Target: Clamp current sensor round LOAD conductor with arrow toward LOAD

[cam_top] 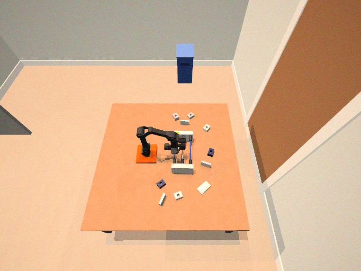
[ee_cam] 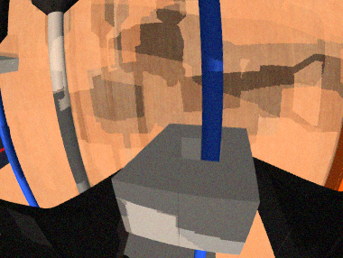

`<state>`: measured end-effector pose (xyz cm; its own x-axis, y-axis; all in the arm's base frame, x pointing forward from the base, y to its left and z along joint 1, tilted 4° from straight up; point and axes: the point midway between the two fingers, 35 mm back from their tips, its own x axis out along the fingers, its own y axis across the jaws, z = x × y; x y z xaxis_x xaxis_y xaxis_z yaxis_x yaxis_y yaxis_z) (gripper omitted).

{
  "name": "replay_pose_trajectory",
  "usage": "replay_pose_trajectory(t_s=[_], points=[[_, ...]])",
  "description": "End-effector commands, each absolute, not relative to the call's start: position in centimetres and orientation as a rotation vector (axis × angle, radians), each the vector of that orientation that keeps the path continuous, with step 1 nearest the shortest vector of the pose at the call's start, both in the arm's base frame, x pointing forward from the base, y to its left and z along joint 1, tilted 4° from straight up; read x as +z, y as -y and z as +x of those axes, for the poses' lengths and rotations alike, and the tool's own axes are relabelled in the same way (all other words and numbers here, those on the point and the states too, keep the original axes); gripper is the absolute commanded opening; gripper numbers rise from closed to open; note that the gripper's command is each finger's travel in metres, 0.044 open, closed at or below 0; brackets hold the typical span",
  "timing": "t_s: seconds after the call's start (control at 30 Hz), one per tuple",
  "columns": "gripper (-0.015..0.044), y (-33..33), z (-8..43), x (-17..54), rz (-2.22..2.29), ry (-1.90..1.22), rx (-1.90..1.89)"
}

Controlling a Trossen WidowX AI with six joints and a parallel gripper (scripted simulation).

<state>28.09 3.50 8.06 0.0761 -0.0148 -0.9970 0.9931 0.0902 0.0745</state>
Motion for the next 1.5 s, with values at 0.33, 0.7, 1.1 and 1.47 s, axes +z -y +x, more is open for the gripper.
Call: replay_pose_trajectory(t_s=[0.33,0.7,1.1,1.47], points=[[0.0000,-3.38,27.23,8.03,1.227,-1.076,-0.989],[0.0000,-3.37,27.10,8.00,1.227,-1.076,-0.989],[0.0184,-3.47,27.30,8.08,1.232,-1.076,-0.980],[0.0268,-3.47,27.30,8.08,1.232,-1.076,-0.980]])
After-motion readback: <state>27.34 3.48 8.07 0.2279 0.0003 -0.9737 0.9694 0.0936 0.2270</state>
